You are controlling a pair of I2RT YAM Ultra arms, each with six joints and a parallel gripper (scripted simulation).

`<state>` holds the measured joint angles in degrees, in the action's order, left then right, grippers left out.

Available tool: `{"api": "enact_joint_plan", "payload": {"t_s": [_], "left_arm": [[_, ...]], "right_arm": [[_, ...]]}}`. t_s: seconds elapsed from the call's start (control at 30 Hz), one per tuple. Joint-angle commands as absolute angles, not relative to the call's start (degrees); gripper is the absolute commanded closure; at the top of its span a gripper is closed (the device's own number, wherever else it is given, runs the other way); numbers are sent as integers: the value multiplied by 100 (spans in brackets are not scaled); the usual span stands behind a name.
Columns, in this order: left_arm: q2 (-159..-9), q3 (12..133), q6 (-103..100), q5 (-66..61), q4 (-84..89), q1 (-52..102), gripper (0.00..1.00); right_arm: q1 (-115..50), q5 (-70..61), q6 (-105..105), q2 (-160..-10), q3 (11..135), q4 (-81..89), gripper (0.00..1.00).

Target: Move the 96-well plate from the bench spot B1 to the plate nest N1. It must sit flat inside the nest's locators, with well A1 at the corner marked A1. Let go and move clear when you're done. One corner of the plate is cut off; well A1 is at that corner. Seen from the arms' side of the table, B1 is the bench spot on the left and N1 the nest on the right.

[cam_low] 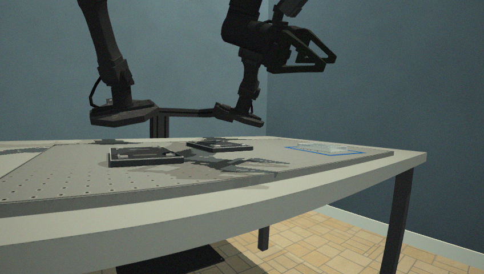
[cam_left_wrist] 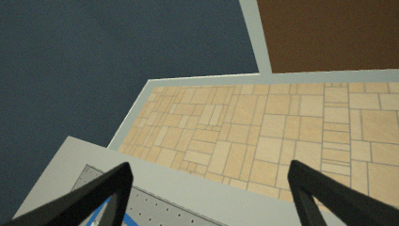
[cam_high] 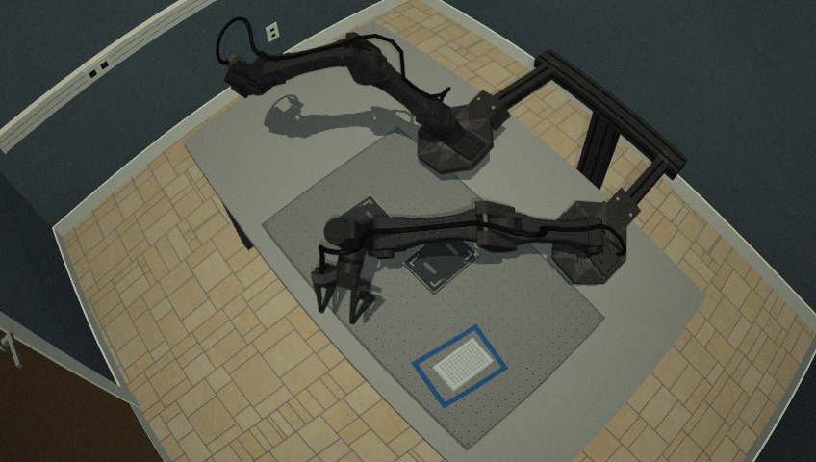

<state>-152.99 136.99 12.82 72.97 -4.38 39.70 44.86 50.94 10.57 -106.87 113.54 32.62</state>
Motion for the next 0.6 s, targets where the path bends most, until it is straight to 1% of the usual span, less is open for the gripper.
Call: {"api": "enact_joint_plan", "payload": {"t_s": [0.0, 0.57], "left_arm": [[-15261, 13731, 1271, 7308, -380, 4019, 0], [-15257, 13718, 1282, 7299, -452, 3986, 0]], "right_arm": [[4504, 5155, 1078, -10594, 11427, 3252, 0], [4489, 5100, 1057, -10649, 11375, 3247, 0]]}}
